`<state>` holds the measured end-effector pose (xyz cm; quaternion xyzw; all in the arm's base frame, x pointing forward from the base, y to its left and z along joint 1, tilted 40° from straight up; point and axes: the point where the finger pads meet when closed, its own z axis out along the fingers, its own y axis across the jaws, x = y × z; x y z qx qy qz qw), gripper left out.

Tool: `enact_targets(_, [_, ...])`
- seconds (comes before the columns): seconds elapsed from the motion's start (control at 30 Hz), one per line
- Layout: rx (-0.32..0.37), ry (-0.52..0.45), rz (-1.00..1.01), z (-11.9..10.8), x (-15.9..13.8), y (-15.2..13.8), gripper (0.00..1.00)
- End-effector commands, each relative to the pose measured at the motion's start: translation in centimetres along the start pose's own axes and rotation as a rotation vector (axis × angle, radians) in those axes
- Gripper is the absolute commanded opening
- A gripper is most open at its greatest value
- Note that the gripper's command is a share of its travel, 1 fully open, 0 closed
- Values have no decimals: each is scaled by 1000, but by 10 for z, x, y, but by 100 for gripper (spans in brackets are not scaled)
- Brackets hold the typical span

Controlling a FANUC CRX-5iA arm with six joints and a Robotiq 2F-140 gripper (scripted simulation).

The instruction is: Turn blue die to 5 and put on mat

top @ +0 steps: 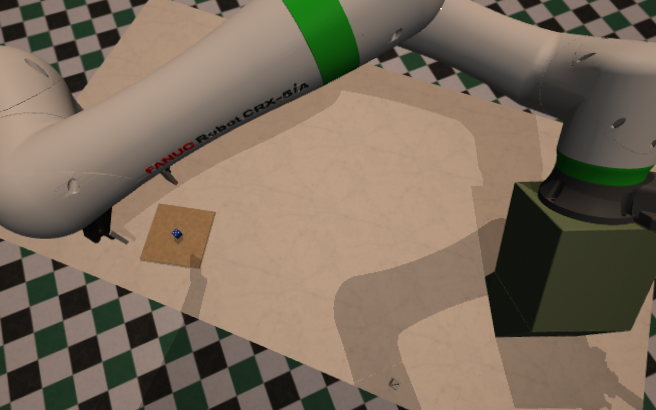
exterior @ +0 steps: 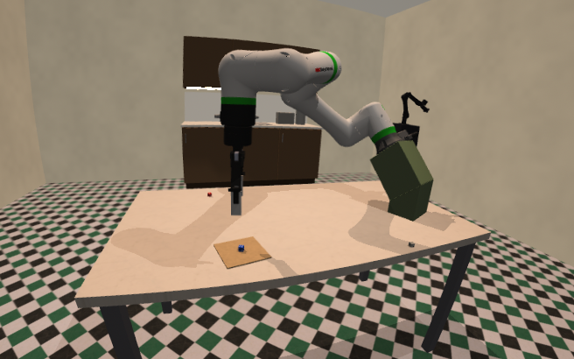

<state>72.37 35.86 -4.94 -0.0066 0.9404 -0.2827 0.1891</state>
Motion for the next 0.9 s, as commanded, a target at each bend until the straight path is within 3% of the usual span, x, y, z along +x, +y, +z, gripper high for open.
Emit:
enact_targets(0.0, [0, 0, 0, -5, 0, 0, 100])
enact_targets(0.47, [0, 0, 0, -29, 0, 0, 100])
enact_targets(0.87, [0, 0, 0, -32, 0, 0, 100])
